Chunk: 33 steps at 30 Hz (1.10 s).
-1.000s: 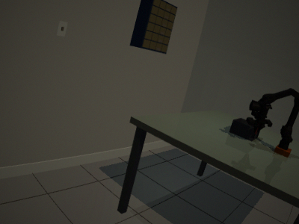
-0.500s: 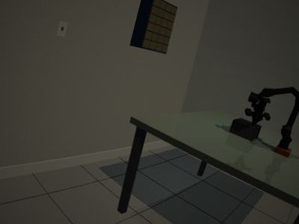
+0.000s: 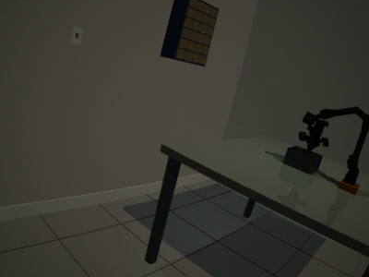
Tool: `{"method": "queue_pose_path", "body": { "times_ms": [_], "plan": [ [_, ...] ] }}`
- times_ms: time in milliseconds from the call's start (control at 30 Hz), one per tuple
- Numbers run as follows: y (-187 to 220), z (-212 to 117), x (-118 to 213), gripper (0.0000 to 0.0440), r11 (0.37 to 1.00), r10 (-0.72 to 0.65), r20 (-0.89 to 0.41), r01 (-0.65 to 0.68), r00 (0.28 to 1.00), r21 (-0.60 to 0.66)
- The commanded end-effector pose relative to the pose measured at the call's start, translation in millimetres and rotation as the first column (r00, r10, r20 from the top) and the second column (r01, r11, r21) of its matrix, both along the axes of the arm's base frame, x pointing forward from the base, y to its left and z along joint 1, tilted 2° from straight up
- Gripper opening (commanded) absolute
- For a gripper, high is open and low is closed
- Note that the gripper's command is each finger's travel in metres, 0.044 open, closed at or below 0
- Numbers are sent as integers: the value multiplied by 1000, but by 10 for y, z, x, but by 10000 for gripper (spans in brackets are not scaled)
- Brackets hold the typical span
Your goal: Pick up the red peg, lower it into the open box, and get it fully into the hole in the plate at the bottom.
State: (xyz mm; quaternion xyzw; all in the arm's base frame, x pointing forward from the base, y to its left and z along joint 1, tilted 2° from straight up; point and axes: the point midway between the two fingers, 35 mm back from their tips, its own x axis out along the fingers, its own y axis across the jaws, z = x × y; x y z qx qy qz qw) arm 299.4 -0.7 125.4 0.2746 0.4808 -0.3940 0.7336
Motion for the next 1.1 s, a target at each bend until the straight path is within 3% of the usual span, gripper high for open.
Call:
{"method": "queue_pose_path", "body": {
  "times_ms": [0, 600, 667, 867, 967, 1067],
  "plan": [
    [-99, -32, 87, 0, 1000, 7, 2, -7, 1000, 0],
    [-414, -443, 308, 2, 988, 145, -72, -142, 987, 55],
    [-419, -497, 309, 23, 985, 163, -84, -158, 983, 66],
    [-455, -604, 344, 151, 980, 182, -107, -171, 977, 100],
    [-490, -545, 415, 156, 976, 205, -103, -195, 973, 99],
    [-509, -506, 485, 228, 974, 210, -106, -199, 972, 109]
  ]
}}
